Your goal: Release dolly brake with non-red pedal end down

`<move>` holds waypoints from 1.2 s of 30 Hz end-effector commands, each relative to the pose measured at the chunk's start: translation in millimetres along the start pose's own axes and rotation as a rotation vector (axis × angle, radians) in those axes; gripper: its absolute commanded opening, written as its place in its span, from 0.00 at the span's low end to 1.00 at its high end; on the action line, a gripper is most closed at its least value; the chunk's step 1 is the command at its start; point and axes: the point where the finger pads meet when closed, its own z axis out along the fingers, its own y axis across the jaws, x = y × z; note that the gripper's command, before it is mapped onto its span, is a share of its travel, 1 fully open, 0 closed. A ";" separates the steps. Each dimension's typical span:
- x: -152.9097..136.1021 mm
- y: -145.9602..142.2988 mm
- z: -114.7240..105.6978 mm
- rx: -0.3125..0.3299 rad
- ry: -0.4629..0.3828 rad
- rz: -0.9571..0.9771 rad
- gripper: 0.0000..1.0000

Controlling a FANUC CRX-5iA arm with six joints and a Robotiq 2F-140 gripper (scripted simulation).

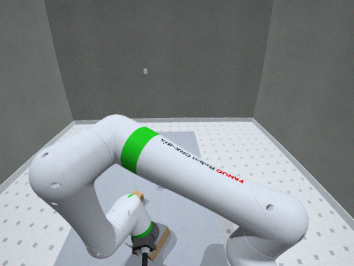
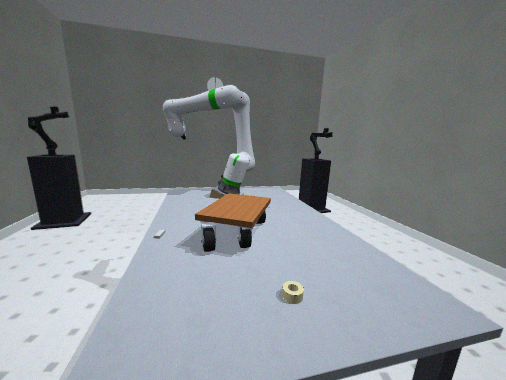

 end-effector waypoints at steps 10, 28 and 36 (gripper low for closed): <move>0.1 -0.3 0.0 0.000 0.000 0.000 1.00; -94.9 -68.4 -58.9 0.137 -0.300 0.096 0.00; -165.9 -118.5 -142.1 0.253 -0.674 0.178 0.00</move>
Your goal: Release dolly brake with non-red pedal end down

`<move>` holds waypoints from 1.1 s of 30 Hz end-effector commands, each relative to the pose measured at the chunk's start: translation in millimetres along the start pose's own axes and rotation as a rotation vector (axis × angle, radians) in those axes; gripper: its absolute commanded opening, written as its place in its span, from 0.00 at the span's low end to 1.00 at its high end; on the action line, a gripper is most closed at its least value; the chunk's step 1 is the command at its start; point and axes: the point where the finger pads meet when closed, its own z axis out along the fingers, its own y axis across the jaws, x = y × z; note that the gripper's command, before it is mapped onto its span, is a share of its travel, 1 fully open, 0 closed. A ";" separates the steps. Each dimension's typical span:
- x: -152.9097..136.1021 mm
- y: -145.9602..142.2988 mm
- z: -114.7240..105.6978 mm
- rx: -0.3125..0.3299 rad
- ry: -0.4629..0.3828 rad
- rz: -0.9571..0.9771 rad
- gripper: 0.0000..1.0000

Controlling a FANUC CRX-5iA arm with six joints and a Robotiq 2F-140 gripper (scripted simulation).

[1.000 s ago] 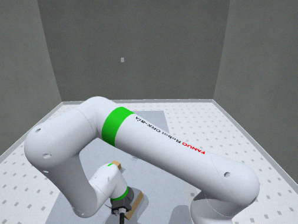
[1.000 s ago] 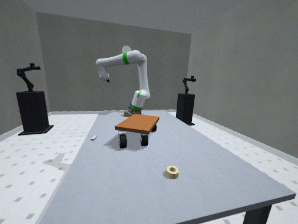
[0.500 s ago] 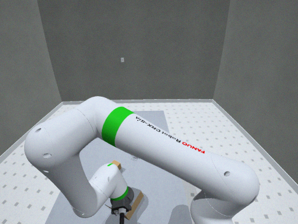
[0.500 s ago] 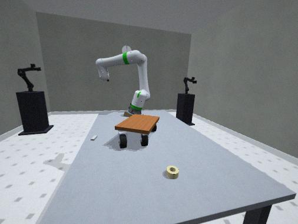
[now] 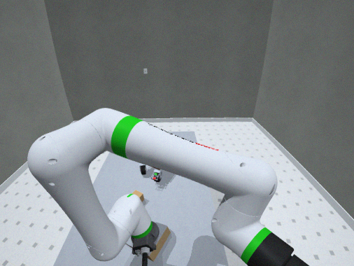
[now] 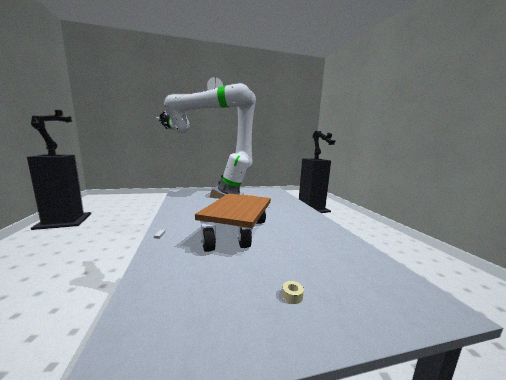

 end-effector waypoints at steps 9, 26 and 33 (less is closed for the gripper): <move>-174.8 -75.9 -60.3 0.122 -0.420 0.083 0.00; -335.7 -133.8 -185.3 0.138 -0.836 0.114 0.00; -392.6 -149.6 -261.2 0.128 -0.982 0.112 0.00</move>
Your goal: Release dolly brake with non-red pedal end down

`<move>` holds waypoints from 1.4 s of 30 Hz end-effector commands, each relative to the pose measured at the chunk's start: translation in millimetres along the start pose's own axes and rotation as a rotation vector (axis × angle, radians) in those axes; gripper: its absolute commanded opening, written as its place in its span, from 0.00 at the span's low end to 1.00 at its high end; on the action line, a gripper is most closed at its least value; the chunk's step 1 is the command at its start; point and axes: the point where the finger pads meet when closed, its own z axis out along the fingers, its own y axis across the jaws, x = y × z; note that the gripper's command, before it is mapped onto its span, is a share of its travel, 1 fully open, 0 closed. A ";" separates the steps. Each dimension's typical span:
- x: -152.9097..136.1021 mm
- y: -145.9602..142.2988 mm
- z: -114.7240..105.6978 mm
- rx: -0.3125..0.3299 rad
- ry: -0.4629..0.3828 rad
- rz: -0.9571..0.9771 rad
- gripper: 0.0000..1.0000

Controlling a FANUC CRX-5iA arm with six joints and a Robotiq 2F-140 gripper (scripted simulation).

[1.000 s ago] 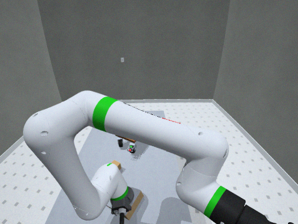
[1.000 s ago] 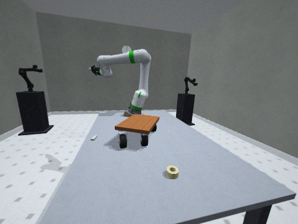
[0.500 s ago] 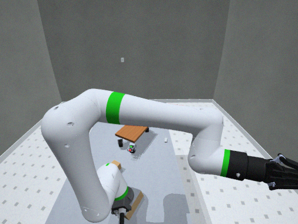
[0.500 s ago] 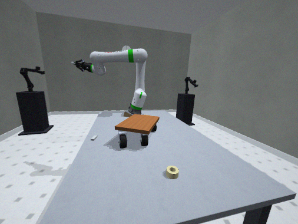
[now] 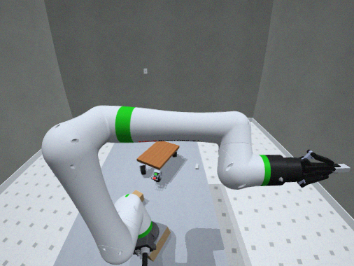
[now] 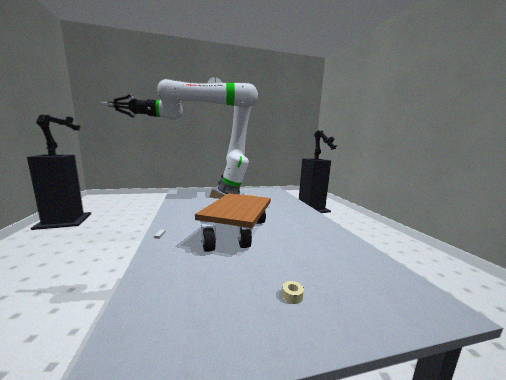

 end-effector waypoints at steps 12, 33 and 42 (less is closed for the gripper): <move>-183.7 -33.5 -11.5 0.002 -0.354 0.008 0.00; -403.4 -8.9 -116.3 -0.164 -0.752 -0.031 0.00; -504.6 15.7 -202.3 -0.235 -0.867 -0.058 0.00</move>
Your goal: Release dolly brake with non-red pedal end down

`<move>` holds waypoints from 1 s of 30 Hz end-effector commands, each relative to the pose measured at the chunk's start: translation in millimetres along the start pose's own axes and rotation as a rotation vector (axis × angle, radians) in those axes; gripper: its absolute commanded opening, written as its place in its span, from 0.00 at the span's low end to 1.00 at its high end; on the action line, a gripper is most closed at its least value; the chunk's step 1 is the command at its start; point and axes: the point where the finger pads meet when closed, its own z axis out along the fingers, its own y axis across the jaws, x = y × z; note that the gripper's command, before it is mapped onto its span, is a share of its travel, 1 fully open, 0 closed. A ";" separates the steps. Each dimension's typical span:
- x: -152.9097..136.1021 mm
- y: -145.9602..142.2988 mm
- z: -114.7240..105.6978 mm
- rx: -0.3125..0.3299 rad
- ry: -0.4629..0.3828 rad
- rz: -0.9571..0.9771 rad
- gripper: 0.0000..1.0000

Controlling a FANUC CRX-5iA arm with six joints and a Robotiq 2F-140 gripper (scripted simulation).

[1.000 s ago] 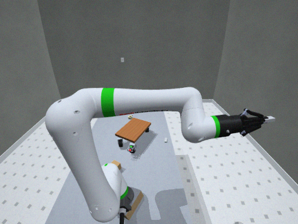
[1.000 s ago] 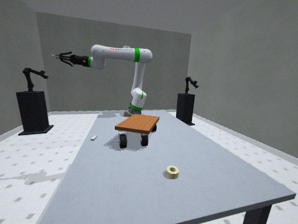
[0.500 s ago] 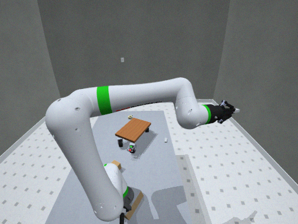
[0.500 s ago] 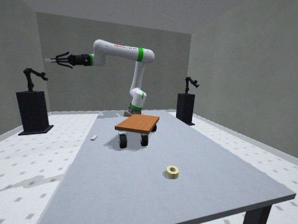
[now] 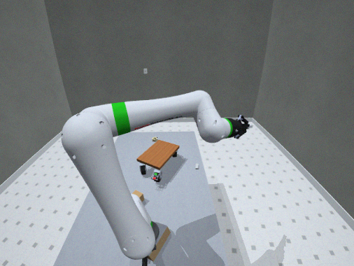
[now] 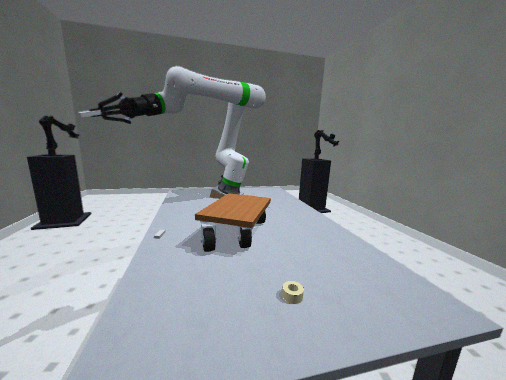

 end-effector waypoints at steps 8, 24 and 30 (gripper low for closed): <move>-105.7 31.8 -9.7 -0.235 -0.263 -0.027 0.00; -293.2 126.7 -89.5 -0.516 -0.472 -0.093 0.00; -339.0 168.0 -146.9 -0.770 -0.567 -0.183 0.00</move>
